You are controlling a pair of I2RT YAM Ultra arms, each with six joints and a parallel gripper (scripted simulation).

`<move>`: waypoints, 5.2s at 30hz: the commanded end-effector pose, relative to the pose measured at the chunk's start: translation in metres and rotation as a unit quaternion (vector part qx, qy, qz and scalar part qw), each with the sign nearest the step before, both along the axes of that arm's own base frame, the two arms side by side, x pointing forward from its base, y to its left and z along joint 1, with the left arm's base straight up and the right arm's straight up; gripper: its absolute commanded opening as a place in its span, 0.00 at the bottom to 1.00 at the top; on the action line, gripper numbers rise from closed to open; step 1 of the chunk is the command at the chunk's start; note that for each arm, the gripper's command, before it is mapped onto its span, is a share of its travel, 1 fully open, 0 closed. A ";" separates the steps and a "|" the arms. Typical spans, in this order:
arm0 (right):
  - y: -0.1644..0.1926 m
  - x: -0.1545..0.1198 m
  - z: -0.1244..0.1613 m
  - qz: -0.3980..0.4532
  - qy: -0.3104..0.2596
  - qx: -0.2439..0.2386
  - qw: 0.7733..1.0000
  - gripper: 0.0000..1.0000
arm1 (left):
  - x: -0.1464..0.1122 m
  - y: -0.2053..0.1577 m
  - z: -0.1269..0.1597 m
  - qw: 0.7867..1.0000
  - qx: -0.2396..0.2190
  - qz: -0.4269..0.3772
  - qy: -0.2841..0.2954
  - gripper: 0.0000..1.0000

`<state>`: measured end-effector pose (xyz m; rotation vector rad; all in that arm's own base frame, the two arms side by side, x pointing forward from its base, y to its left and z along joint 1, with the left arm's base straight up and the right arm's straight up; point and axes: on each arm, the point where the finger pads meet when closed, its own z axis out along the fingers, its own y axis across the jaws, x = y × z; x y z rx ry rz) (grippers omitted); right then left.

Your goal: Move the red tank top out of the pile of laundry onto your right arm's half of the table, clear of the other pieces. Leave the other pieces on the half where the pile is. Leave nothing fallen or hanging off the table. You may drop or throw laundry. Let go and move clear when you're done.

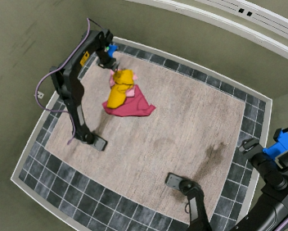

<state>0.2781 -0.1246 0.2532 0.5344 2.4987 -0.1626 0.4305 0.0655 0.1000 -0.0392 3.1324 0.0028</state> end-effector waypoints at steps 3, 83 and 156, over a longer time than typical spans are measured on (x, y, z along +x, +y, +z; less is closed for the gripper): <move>-0.002 0.006 0.030 0.004 -0.046 -0.020 0.999 0.92 | 0.000 -0.001 -0.013 1.000 -0.007 -0.002 0.011 0.92; -0.002 0.006 0.030 0.004 -0.046 -0.020 0.999 0.92 | -0.073 -0.330 -0.106 0.978 0.012 0.206 0.013 0.60; -0.002 0.006 0.030 0.004 -0.046 -0.020 0.999 0.92 | -0.088 -0.326 -0.166 0.977 0.027 0.208 0.036 0.33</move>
